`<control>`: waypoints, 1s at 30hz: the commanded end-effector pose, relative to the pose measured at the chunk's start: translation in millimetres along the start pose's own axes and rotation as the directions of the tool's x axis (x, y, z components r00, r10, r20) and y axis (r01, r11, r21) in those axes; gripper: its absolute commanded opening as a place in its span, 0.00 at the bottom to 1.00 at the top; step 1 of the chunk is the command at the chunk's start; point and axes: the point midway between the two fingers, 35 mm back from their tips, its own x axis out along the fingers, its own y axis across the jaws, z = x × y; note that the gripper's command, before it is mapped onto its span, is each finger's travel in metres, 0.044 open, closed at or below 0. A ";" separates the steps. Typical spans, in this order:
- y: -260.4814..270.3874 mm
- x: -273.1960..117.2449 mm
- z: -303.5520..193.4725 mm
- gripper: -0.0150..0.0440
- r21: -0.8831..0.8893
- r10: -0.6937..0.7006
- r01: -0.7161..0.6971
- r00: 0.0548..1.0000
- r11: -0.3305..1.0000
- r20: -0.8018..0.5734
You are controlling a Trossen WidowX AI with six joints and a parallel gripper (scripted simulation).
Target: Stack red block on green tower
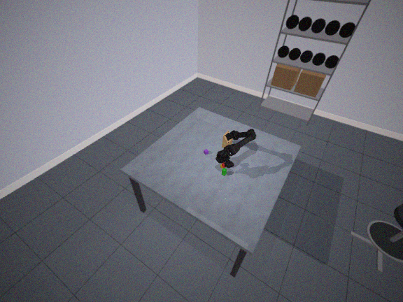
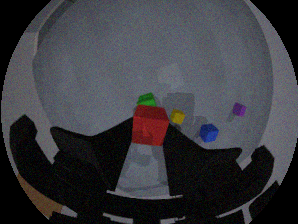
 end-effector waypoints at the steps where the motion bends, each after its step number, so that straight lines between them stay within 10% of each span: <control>1: 1.6 16.3 -5.0 0.25 0.002 0.002 -0.002 1.000 1.000 -0.012; 30: 2.0 46.4 -6.5 0.25 0.001 0.003 -0.003 1.000 1.000 -0.012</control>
